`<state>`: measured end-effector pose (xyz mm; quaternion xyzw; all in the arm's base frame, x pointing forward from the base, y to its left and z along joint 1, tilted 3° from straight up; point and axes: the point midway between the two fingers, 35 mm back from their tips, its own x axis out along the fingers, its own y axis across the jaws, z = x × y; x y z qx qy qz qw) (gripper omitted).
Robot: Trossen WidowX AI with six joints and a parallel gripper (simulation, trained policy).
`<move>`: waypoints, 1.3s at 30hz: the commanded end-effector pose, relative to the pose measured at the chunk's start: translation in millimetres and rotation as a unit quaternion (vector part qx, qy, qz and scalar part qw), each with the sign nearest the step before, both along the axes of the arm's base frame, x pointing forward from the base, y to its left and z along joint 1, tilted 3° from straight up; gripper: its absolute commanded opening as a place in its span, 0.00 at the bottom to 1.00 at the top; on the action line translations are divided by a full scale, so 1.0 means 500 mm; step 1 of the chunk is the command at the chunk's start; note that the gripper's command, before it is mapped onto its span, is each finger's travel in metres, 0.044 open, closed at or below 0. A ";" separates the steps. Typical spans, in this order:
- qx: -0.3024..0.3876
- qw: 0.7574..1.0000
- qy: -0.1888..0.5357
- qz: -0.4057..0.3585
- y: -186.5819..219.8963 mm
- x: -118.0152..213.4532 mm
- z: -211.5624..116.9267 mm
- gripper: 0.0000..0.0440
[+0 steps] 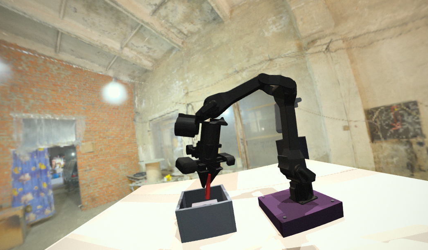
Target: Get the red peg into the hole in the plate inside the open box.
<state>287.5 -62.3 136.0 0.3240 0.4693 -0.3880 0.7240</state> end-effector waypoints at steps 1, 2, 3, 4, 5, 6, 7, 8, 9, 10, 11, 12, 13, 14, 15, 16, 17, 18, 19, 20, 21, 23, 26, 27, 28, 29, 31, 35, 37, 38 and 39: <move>0.005 1.000 0.000 -0.005 -0.016 0.012 -0.005 0.00; 0.006 1.000 0.001 -0.007 -0.020 0.015 -0.008 0.01; 0.008 1.000 0.002 -0.009 -0.025 0.017 -0.011 0.01; 0.010 1.000 0.003 -0.011 -0.029 0.019 -0.014 0.01; 0.011 1.000 0.004 -0.012 -0.032 0.021 -0.018 0.01; 0.013 1.000 0.006 -0.014 -0.036 0.023 -0.022 0.01; 0.015 1.000 0.007 -0.015 -0.039 0.025 -0.026 0.01; 0.017 1.000 0.009 -0.017 -0.042 0.027 -0.031 0.01; 0.018 1.000 0.011 -0.018 -0.045 0.029 -0.036 0.01; 0.020 1.000 0.013 -0.019 -0.047 0.031 -0.042 0.01; 0.022 0.999 0.015 -0.019 -0.049 0.033 -0.048 0.01; 0.023 0.999 0.018 -0.019 -0.051 0.034 -0.054 0.01; 0.024 0.999 0.022 -0.019 -0.053 0.035 -0.061 0.01; 0.025 0.999 0.025 -0.019 -0.055 0.036 -0.067 0.02; 0.026 0.999 0.029 -0.018 -0.056 0.038 -0.073 0.04; 0.027 0.999 0.032 -0.017 -0.058 0.039 -0.080 0.07; 0.027 0.999 0.036 -0.016 -0.060 0.040 -0.086 0.13; 0.028 0.999 0.039 -0.014 -0.062 0.041 -0.091 0.18; 0.028 0.999 0.043 -0.012 -0.064 0.042 -0.096 0.24; 0.028 0.998 0.048 -0.009 -0.066 0.041 -0.100 0.29; 0.028 0.998 0.055 -0.006 -0.068 0.041 -0.104 0.31; 0.027 0.998 0.060 -0.003 -0.071 0.045 -0.108 0.32; 0.025 0.998 0.063 0.002 -0.078 0.058 -0.106 0.32; 0.024 0.998 0.064 0.004 -0.080 0.062 -0.106 0.32; 0.024 0.998 0.064 0.006 -0.082 0.066 -0.105 0.31; 0.025 0.998 0.065 0.008 -0.084 0.070 -0.104 0.31; 0.027 0.997 0.067 0.012 -0.087 0.078 -0.103 0.30; 0.030 0.997 0.072 0.019 -0.095 0.090 -0.102 0.28; 0.031 0.996 0.075 0.022 -0.100 0.096 -0.102 0.27; 0.032 0.996 0.077 0.023 -0.103 0.098 -0.102 0.27; 0.032 0.996 0.078 0.025 -0.105 0.101 -0.103 0.26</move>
